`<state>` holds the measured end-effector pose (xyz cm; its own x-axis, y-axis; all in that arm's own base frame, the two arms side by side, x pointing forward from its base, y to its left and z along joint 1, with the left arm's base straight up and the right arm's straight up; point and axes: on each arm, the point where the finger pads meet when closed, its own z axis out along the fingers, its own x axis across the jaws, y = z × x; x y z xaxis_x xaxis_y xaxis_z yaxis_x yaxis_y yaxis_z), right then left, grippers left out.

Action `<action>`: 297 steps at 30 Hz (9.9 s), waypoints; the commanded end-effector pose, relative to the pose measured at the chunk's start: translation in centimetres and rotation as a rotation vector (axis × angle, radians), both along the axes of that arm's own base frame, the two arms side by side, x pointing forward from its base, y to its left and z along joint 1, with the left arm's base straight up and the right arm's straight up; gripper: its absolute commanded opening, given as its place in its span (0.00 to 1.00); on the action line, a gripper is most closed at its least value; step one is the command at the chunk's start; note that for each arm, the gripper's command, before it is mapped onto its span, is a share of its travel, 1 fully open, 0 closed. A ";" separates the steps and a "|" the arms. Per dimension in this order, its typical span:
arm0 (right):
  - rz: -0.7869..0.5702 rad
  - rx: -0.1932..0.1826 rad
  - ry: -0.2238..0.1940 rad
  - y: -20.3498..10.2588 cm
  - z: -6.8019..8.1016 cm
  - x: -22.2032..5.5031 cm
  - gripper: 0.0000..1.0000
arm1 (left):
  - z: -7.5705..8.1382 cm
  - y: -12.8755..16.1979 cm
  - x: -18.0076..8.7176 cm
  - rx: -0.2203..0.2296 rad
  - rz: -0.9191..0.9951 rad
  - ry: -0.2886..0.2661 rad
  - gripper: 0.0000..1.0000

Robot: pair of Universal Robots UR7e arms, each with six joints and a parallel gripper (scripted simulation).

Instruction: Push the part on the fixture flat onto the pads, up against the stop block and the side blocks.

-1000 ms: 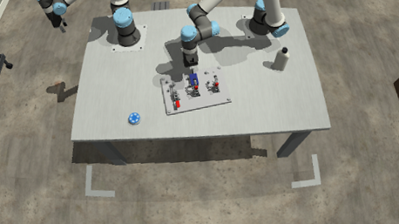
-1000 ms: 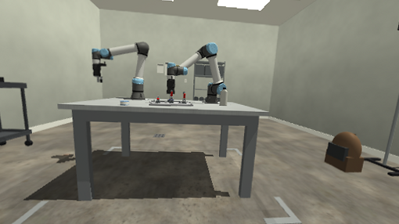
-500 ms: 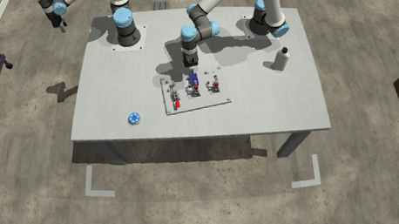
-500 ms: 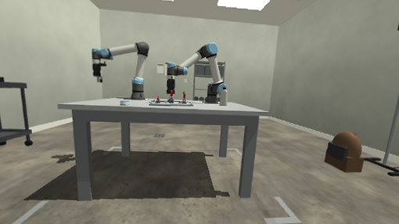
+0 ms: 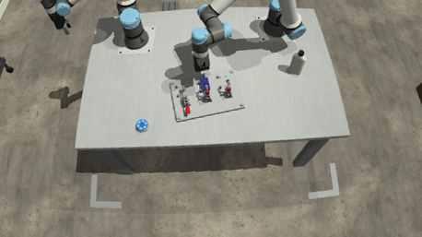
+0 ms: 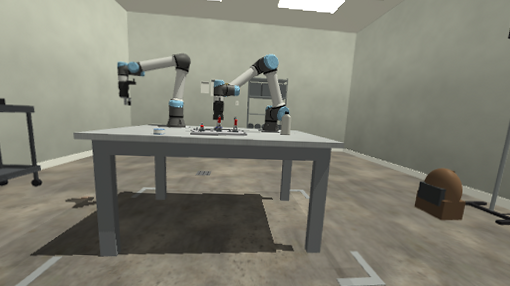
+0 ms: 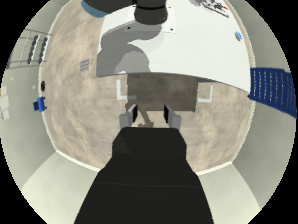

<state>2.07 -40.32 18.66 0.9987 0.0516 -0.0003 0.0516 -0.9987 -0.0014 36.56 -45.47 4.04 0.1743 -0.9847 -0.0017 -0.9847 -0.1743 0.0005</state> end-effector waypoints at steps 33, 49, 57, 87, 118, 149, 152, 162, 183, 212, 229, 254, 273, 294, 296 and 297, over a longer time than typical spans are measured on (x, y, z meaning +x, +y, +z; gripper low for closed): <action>0.000 -0.001 0.000 0.0 0.0 0.0 1.00 | 0.1 0.0 0.5 -0.002 0.000 -0.001 0.00; 0.000 -0.001 0.000 0.0 0.0 0.0 1.00 | 0.1 0.0 0.5 -0.002 0.000 -0.001 0.00; 0.000 -0.001 0.000 0.0 0.0 0.0 1.00 | 0.1 0.1 0.5 -0.002 0.000 -0.001 0.00; 0.000 -0.001 0.000 0.0 0.0 0.0 1.00 | 0.1 -0.2 -0.8 -0.002 0.000 -0.001 0.00; 0.000 -0.001 0.000 0.0 0.0 0.0 1.00 | 3.8 -0.3 -1.4 -0.002 0.000 -0.001 0.00; 0.000 -0.001 0.000 0.0 0.0 0.0 1.00 | 4.1 -0.3 -1.4 -0.002 0.000 -0.001 0.00; 0.000 -0.001 0.000 0.0 0.0 0.0 1.00 | 4.1 -0.3 -1.4 -0.002 0.000 -0.001 0.00; 0.000 -0.001 0.000 0.0 0.0 0.0 1.00 | 4.1 -0.3 -1.4 -0.002 0.000 -0.001 0.00; 0.000 -0.001 0.000 0.0 0.0 0.0 1.00 | 4.0 -0.3 -1.4 -0.002 0.000 -0.001 0.00; 0.000 -0.001 0.000 0.0 0.0 0.0 1.00 | 4.0 1.0 -0.2 -0.002 0.000 -0.001 0.00; 0.000 -0.001 0.000 0.0 0.0 0.0 1.00 | 4.0 4.6 3.0 -0.002 0.000 -0.001 0.00; 0.000 -0.001 0.000 0.0 0.0 0.0 1.00 | 3.6 5.9 4.2 -0.002 0.000 -0.001 0.00; 0.000 -0.001 0.000 0.0 0.0 0.0 1.00 | 0.7 5.9 4.2 -0.002 0.000 -0.001 0.00; 0.000 -0.001 0.000 0.0 0.0 0.0 1.00 | 0.5 5.9 4.2 -0.002 0.000 -0.001 0.00; 0.000 -0.001 0.000 0.0 0.0 0.0 1.00 | 0.5 5.9 4.2 -0.002 0.000 -0.001 0.00; 0.000 -0.001 0.000 0.0 0.0 0.0 1.00 | 0.5 5.9 4.2 -0.002 0.000 -0.001 0.00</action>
